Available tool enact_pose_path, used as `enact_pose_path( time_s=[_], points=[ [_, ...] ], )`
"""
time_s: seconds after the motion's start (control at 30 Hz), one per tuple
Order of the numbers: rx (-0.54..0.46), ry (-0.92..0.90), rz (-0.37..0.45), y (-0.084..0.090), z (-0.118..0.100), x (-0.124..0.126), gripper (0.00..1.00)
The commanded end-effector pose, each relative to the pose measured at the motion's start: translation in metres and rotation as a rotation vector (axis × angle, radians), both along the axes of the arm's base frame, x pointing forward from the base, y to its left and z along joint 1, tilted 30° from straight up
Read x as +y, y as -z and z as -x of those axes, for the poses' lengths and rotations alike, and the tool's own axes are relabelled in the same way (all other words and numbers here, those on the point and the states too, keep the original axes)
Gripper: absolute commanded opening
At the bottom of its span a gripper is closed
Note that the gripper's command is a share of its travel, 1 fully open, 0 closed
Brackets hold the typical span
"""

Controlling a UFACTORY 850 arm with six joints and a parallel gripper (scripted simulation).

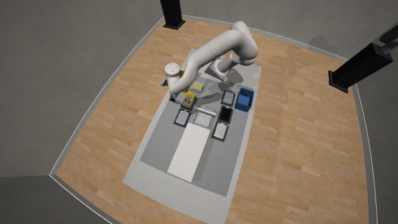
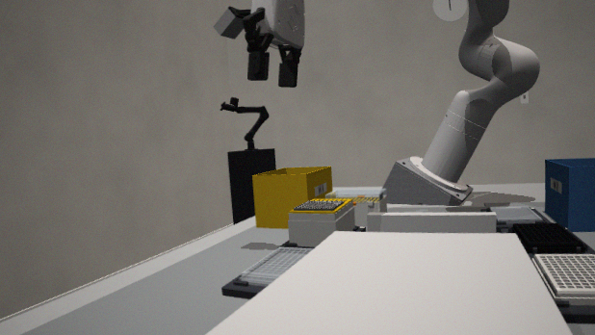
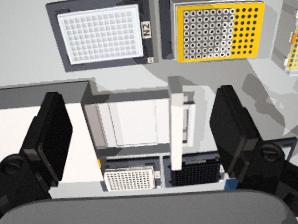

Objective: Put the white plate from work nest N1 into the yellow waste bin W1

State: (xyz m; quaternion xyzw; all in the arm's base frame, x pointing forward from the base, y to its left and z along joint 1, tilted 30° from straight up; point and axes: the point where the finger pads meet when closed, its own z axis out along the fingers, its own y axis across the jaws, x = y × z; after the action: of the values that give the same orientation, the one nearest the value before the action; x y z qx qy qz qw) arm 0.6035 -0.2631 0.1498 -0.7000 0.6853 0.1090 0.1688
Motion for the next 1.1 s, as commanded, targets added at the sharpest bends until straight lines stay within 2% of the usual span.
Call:
enact_pose_path(
  time_s=[0.0,0.3,0.4,1.07],
  points=[
    [-0.059,-0.118,-0.001,-0.009,0.009,0.015,1.0],
    [-0.153,-0.338,-0.003,-0.022,0.029,0.044,1.0],
    [-0.158,-0.35,-0.003,-0.023,0.031,0.046,1.0],
    [-0.367,-0.799,-0.003,-0.044,0.08,0.105,1.0]
  ],
)
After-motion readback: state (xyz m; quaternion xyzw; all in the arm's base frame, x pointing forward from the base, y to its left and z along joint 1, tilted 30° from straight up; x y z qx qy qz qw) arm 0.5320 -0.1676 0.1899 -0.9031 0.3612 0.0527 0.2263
